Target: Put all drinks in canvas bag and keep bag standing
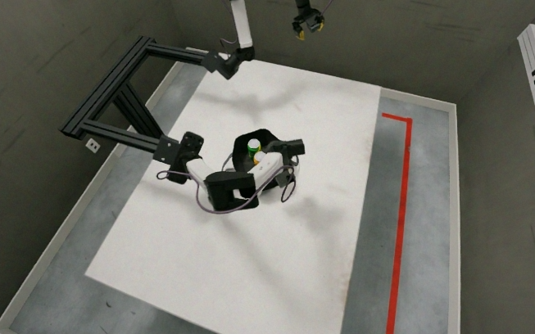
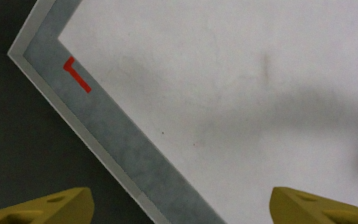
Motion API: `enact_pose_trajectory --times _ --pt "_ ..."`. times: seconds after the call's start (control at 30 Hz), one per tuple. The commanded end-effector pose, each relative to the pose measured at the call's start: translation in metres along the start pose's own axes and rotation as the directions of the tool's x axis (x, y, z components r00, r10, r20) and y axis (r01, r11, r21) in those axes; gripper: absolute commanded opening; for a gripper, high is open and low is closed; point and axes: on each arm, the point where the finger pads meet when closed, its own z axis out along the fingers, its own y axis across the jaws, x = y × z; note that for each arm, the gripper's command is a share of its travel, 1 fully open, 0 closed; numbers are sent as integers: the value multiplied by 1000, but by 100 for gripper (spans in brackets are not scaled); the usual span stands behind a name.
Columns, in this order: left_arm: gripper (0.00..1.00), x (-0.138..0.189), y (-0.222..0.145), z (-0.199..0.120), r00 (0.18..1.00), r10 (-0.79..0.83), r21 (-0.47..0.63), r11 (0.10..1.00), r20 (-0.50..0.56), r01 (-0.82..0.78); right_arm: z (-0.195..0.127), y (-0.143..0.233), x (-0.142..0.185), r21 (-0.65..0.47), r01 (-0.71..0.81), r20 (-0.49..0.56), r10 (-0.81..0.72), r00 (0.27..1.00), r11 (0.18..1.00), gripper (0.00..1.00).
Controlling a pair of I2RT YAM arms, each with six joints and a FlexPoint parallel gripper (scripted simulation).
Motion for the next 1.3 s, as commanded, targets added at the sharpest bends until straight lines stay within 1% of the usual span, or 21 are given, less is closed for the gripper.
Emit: enact_pose_trajectory --times 0.0,0.03,0.1,0.23,0.3,0.33,0.37,0.5,0.53,0.63,0.8,0.87,0.9,0.93,0.97,1.07,1.13,1.2,1.27 --pt "86 -20 21 17 984 -165 -80 982 72 170 -3 12 -15 -128 14 -79 -24 997 992 86" --pt "86 -23 24 20 977 -194 -82 976 87 201 -3 14 -21 -148 12 -85 -25 996 989 86" --pt "86 -35 33 32 946 -293 -87 948 138 306 -7 22 -41 -222 11 -91 -32 995 975 86" --pt "86 -55 47 50 858 -458 -69 872 233 484 -15 30 -75 -351 43 -75 -74 994 935 86" --pt "86 -55 47 50 858 -458 -69 872 233 484 -15 30 -75 -351 43 -75 -74 994 935 86" --pt "86 -58 50 47 836 -482 -70 854 261 515 -17 31 -82 -373 48 -67 -79 995 927 86" --pt "86 -64 50 58 817 -513 -46 839 264 541 -20 31 -93 -399 50 -50 -76 996 916 86" --pt "86 -86 58 74 686 -643 19 734 340 679 -37 32 -141 -513 105 51 -91 995 852 86" --pt "86 -90 58 80 654 -672 33 705 347 708 -51 37 -168 -554 111 103 -64 993 825 86" --pt "86 -105 61 90 552 -741 94 625 382 775 -68 30 -202 -600 175 206 -61 977 780 86" --pt "86 -129 61 106 382 -829 204 491 408 847 -100 13 -252 -626 302 393 -45 919 719 86" --pt "86 -129 61 106 382 -829 204 491 408 847 -100 13 -252 -626 302 393 -45 919 719 86" --pt "86 -132 64 103 341 -840 225 461 423 858 -98 11 -253 -619 333 416 -62 907 711 86" --pt "86 -138 61 111 312 -856 250 435 412 865 -116 4 -271 -619 360 474 -33 880 698 86" --pt "86 -143 61 113 277 -868 273 407 412 871 -124 -1 -280 -611 389 514 -28 857 690 86" --pt "86 -158 60 118 172 -898 353 327 406 876 -146 -16 -303 -569 475 624 -23 781 671 86" --pt "86 -165 59 121 114 -910 392 281 398 876 -155 -23 -311 -539 522 674 -33 738 661 86" --pt "86 -168 57 123 94 -915 407 264 391 874 -155 -27 -315 -523 535 688 -42 725 663 86" --pt "86 -169 55 124 95 -917 405 262 388 876 -150 -32 -312 -518 531 683 -50 729 670 86"
